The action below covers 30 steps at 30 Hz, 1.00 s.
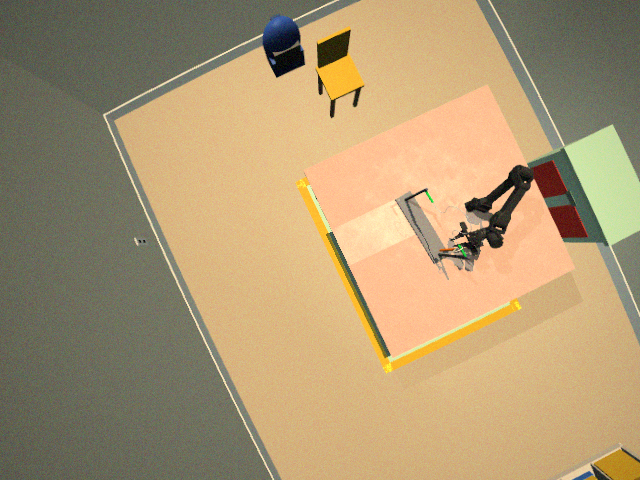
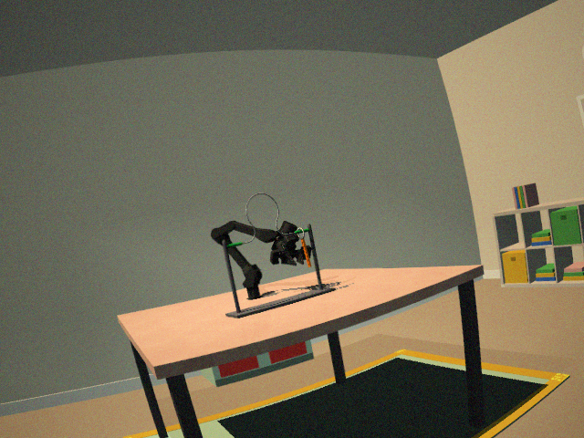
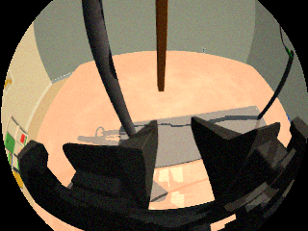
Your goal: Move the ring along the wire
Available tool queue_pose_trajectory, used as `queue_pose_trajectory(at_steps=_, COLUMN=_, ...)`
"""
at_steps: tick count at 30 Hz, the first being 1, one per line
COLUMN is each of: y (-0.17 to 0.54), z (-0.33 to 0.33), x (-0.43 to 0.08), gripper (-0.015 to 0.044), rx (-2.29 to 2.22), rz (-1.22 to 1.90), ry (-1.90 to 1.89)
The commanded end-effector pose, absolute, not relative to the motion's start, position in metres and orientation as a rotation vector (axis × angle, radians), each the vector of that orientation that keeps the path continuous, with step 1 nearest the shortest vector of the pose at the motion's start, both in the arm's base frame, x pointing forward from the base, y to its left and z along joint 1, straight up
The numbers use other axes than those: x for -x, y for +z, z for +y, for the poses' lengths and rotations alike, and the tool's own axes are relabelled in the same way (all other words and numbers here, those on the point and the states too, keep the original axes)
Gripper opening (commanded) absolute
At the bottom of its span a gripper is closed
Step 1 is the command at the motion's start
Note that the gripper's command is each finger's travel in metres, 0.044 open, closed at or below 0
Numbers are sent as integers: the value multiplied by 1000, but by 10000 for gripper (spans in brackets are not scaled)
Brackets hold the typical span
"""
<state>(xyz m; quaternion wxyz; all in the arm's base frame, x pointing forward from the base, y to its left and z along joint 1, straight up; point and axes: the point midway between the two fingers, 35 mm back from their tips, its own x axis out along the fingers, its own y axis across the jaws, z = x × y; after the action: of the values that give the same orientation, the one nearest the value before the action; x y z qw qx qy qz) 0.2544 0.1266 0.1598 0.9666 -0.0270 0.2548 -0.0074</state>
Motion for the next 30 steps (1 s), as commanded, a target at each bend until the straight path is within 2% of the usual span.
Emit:
queue_pose_trajectory(at_steps=1, y=167, z=128, x=-246, gripper=160, rx=47, rz=511, ry=-15)
queue_pose_trajectory(at_steps=11, y=181, z=127, x=-219, gripper=160, rx=48, rz=508, ry=-18)
queue_pose_trajectory(at_steps=29, y=182, z=127, x=-218, gripper=160, rx=48, rz=507, ry=-18)
queue_pose_trajectory(at_steps=30, y=182, z=128, x=-217, gripper=186, rx=50, rz=511, ry=-14)
